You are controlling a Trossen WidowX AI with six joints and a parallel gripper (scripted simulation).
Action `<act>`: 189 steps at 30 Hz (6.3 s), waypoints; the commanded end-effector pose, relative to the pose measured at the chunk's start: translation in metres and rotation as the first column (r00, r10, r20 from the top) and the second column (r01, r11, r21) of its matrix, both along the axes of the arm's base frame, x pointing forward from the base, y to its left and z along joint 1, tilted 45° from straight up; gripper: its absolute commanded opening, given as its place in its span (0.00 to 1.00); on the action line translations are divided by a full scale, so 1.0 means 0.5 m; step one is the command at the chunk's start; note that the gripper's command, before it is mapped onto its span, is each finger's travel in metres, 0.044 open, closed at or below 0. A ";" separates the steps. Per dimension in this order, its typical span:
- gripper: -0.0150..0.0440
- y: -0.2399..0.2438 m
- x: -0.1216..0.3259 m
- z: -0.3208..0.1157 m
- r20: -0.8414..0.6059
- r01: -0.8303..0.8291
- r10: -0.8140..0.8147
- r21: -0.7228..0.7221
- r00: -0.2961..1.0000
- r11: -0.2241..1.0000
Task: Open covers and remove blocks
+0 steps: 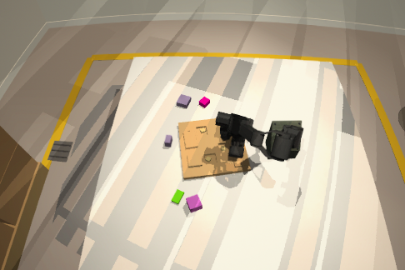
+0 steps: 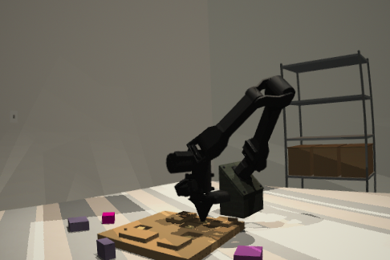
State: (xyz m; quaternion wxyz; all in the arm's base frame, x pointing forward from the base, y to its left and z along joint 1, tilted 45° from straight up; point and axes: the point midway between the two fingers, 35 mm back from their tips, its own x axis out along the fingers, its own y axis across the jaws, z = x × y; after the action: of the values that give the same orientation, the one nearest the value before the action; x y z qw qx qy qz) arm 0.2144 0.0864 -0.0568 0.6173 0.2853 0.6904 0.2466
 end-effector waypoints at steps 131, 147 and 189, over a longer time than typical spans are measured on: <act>0.50 -0.006 0.001 0.011 -0.015 0.007 -0.007 -0.002 1.000 1.000; 0.50 -0.004 0.001 0.009 -0.015 0.007 -0.007 -0.002 1.000 1.000; 0.39 -0.005 0.004 0.009 -0.009 0.005 -0.005 -0.006 1.000 1.000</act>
State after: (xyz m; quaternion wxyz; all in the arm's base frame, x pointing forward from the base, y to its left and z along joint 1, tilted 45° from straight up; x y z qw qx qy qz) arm 0.2129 0.0869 -0.0558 0.6105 0.2895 0.6968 0.2409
